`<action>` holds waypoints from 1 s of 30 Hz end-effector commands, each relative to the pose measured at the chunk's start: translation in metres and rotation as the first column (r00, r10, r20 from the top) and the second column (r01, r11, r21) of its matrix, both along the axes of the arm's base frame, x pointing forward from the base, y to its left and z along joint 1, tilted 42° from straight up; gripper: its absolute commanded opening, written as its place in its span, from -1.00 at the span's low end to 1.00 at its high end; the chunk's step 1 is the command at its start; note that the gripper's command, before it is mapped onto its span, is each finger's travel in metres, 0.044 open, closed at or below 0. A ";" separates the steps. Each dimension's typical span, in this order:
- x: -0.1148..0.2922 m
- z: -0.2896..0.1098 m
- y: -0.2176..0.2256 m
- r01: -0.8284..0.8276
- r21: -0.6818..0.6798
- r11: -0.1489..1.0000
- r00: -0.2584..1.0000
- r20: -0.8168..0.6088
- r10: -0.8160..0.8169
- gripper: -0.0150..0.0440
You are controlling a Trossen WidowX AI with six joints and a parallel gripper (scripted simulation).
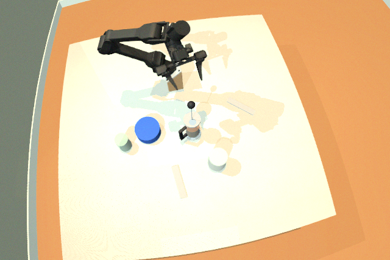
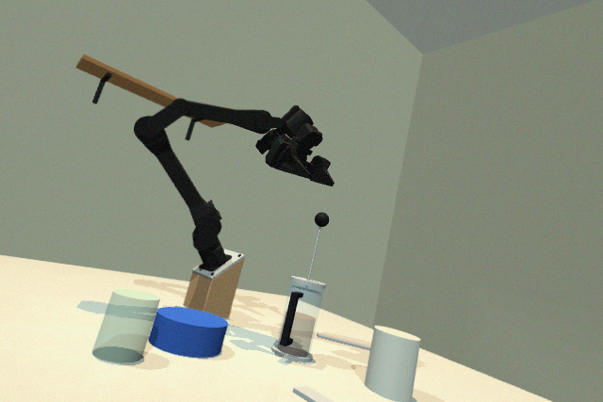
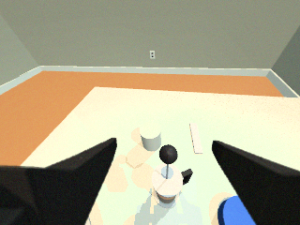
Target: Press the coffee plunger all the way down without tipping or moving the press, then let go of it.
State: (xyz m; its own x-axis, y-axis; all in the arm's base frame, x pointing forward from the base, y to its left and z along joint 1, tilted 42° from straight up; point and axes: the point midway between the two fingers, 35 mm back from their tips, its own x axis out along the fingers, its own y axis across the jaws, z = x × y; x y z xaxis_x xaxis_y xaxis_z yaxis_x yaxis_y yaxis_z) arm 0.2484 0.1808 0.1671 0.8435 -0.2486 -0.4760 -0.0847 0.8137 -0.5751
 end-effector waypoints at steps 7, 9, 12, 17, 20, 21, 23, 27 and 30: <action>0.001 -0.045 -0.046 0.003 -0.102 0.995 1.000 0.004 -0.003 1.00; 0.001 -0.046 -0.047 0.006 -0.102 0.995 1.000 0.006 -0.005 1.00; 0.002 -0.046 -0.047 0.006 -0.102 0.995 1.000 0.006 -0.006 1.00; 0.007 -0.049 -0.048 0.007 -0.101 0.995 1.000 0.004 -0.007 1.00; 0.011 -0.051 -0.050 0.008 -0.101 0.995 1.000 0.003 -0.007 1.00; 0.012 -0.052 -0.050 0.008 -0.100 0.995 1.000 0.003 -0.008 1.00; 0.015 -0.053 -0.051 0.008 -0.100 0.995 1.000 0.003 -0.008 1.00; 0.021 -0.056 -0.053 0.008 -0.100 0.995 1.000 0.004 -0.008 1.00; 0.025 -0.058 -0.055 0.008 -0.100 0.995 1.000 0.005 -0.008 1.00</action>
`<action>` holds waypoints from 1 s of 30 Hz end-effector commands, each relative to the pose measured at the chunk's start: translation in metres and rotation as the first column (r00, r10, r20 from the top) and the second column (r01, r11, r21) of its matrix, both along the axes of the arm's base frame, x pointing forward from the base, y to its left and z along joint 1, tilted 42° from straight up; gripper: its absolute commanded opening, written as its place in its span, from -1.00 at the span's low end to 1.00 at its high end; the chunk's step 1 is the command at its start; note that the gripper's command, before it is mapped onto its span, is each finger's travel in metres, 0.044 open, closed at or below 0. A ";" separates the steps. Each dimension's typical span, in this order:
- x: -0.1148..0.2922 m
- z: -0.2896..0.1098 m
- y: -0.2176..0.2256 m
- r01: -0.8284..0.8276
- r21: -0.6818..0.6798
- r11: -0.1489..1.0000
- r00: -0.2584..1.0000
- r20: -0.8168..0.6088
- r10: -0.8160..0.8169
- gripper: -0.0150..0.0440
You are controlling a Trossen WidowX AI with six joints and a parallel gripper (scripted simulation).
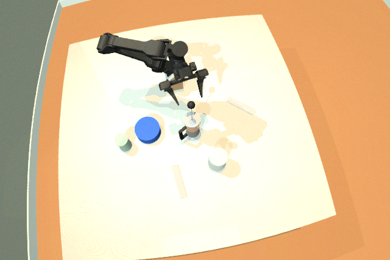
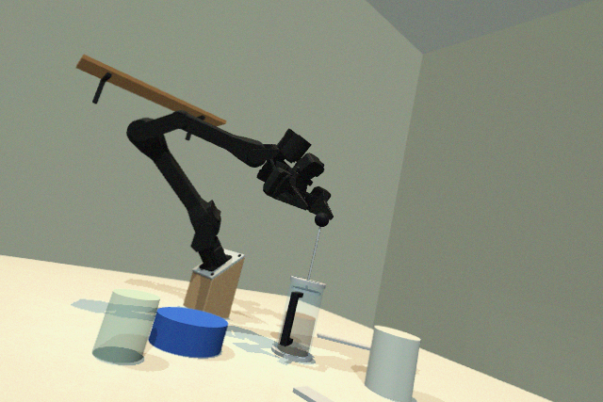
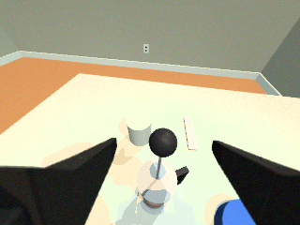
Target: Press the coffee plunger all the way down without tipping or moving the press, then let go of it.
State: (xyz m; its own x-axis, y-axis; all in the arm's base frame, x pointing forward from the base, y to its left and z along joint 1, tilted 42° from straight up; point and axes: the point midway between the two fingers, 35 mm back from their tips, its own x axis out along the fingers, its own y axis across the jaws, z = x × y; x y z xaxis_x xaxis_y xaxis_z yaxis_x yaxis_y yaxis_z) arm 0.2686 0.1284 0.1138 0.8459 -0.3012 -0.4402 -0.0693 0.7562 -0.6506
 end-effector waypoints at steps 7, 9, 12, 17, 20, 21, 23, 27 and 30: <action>0.014 -0.009 -0.007 -0.003 -0.007 1.000 1.000 -0.002 0.003 1.00; 0.015 -0.009 -0.007 -0.003 -0.008 1.000 1.000 -0.002 0.003 1.00; 0.015 -0.009 -0.007 -0.003 -0.008 1.000 1.000 -0.002 0.003 0.73; 0.015 -0.009 -0.007 -0.003 -0.008 1.000 1.000 -0.002 0.003 0.29; 0.015 -0.009 -0.007 -0.003 -0.008 1.000 1.000 -0.002 0.003 0.02; 0.015 -0.009 -0.007 -0.003 -0.008 1.000 1.000 -0.002 0.003 -0.07; 0.015 -0.009 -0.007 -0.003 -0.008 1.000 1.000 -0.002 0.003 -0.07; 0.015 -0.009 -0.007 -0.003 -0.008 1.000 1.000 -0.002 0.003 -0.07; 0.015 -0.009 -0.007 -0.003 -0.008 1.000 1.000 -0.002 0.003 -0.07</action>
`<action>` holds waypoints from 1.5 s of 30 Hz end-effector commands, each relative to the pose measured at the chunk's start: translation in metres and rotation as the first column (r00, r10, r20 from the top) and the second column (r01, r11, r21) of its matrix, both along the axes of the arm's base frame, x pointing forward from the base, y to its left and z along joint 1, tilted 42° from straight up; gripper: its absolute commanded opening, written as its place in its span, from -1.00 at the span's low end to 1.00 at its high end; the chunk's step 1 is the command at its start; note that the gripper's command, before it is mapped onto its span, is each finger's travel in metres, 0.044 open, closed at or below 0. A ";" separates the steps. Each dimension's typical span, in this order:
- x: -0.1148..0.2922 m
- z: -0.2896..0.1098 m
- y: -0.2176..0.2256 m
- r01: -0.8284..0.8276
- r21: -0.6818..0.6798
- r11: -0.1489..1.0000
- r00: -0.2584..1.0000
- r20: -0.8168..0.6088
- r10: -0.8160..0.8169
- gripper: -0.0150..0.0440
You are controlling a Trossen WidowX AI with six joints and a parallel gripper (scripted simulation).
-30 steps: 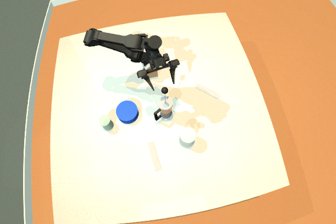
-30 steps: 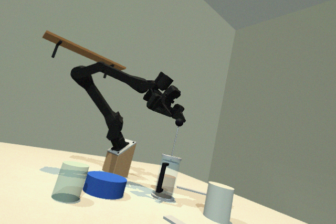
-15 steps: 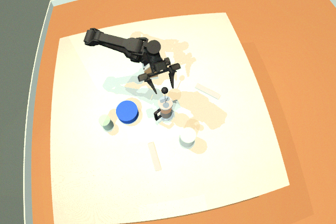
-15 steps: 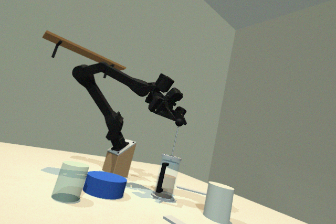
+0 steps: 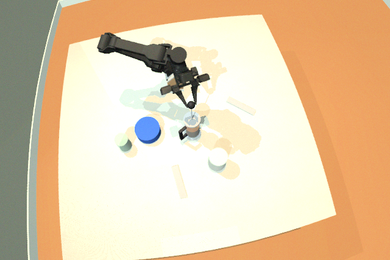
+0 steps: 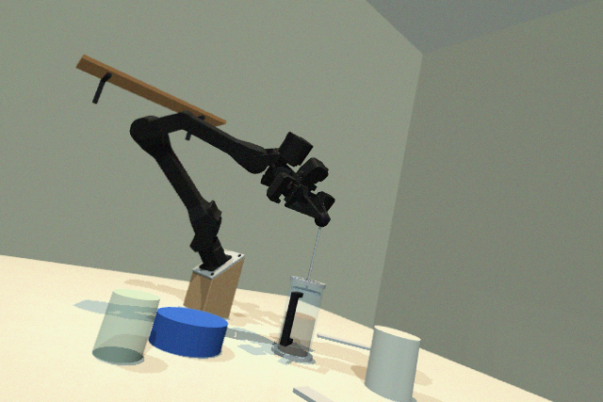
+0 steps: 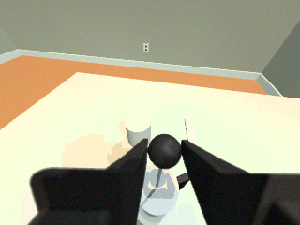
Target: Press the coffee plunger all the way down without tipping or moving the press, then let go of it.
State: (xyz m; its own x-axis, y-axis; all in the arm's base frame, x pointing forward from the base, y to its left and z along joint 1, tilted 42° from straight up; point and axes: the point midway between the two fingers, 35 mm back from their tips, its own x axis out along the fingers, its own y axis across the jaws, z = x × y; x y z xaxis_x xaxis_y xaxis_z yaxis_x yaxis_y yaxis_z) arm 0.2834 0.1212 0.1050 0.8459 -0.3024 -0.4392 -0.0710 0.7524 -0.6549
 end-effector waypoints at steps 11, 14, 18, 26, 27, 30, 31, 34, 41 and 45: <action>0.003 -0.011 -0.006 0.000 0.000 1.000 1.000 -0.004 0.000 -0.07; 0.003 -0.015 -0.008 0.000 0.000 1.000 1.000 -0.005 0.000 -0.07; 0.005 -0.021 -0.011 0.001 0.001 1.000 1.000 -0.006 -0.001 -0.07; 0.007 -0.032 -0.019 0.001 0.002 1.000 1.000 -0.008 -0.001 -0.07; 0.007 -0.033 -0.020 0.001 0.002 1.000 1.000 -0.009 -0.001 -0.07; 0.007 -0.037 -0.022 0.001 0.003 1.000 1.000 -0.009 -0.001 -0.07; 0.008 -0.039 -0.023 0.001 0.003 1.000 1.000 -0.009 -0.001 -0.07; 0.008 -0.043 -0.026 0.001 0.003 1.000 1.000 -0.009 -0.001 -0.07; 0.010 -0.052 -0.034 0.001 0.003 1.000 1.000 -0.009 -0.001 -0.07; 0.010 -0.057 -0.038 0.000 0.002 1.000 1.000 -0.009 0.000 -0.07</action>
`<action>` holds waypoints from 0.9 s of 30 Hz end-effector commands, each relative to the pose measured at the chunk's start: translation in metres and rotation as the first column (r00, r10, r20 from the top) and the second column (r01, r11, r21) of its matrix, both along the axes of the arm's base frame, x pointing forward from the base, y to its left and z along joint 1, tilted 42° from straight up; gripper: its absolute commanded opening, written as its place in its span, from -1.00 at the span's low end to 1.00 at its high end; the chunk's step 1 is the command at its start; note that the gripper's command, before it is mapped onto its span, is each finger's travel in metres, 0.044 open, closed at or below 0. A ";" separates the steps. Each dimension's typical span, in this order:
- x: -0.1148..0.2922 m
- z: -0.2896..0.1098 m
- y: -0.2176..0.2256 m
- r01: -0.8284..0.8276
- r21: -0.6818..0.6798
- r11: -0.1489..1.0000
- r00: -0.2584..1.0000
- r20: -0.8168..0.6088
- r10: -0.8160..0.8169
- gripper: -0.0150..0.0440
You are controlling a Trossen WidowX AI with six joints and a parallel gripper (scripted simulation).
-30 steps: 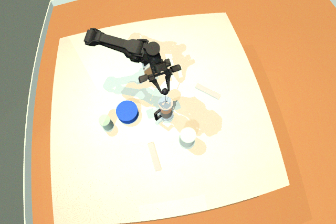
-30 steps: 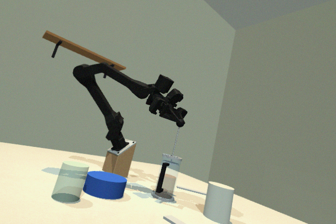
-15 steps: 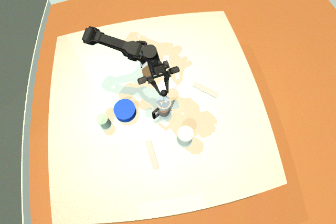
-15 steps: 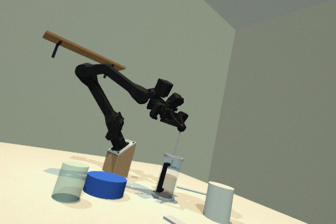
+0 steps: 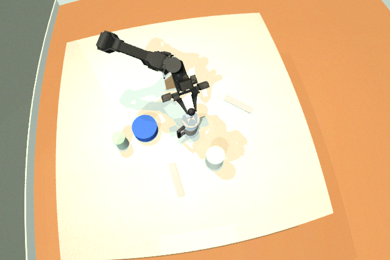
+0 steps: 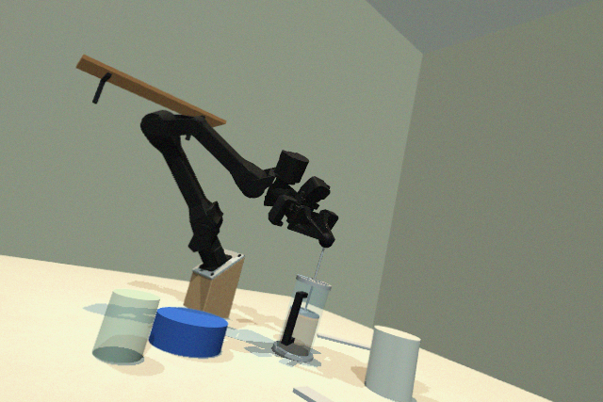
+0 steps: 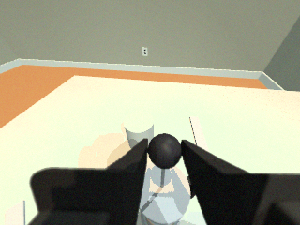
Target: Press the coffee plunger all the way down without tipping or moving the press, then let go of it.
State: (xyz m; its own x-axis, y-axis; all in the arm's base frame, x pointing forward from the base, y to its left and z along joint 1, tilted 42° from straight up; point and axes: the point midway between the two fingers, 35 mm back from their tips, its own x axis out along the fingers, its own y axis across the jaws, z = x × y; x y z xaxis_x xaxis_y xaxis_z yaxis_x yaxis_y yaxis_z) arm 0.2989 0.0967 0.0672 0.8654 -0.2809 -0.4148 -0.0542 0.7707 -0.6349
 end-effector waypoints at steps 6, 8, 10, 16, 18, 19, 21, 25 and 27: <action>-0.004 -0.027 -0.020 0.009 -0.028 1.000 0.999 -0.046 -0.011 -0.07; -0.004 -0.029 -0.023 0.009 -0.029 1.000 0.999 -0.045 -0.010 -0.07; -0.003 -0.031 -0.025 0.009 -0.029 1.000 0.999 -0.044 -0.010 -0.07; -0.001 -0.037 -0.032 0.008 -0.031 0.999 0.999 -0.041 -0.009 -0.07; 0.000 -0.039 -0.034 0.007 -0.032 0.999 0.999 -0.040 -0.008 -0.07; 0.001 -0.040 -0.035 0.007 -0.033 0.999 0.999 -0.039 -0.008 -0.07; 0.003 -0.041 -0.036 0.007 -0.033 0.999 0.999 -0.038 -0.008 -0.07; 0.006 -0.041 -0.036 0.007 -0.033 0.999 0.999 -0.038 -0.008 -0.07; 0.007 -0.042 -0.036 0.007 -0.033 0.999 0.999 -0.037 -0.008 -0.07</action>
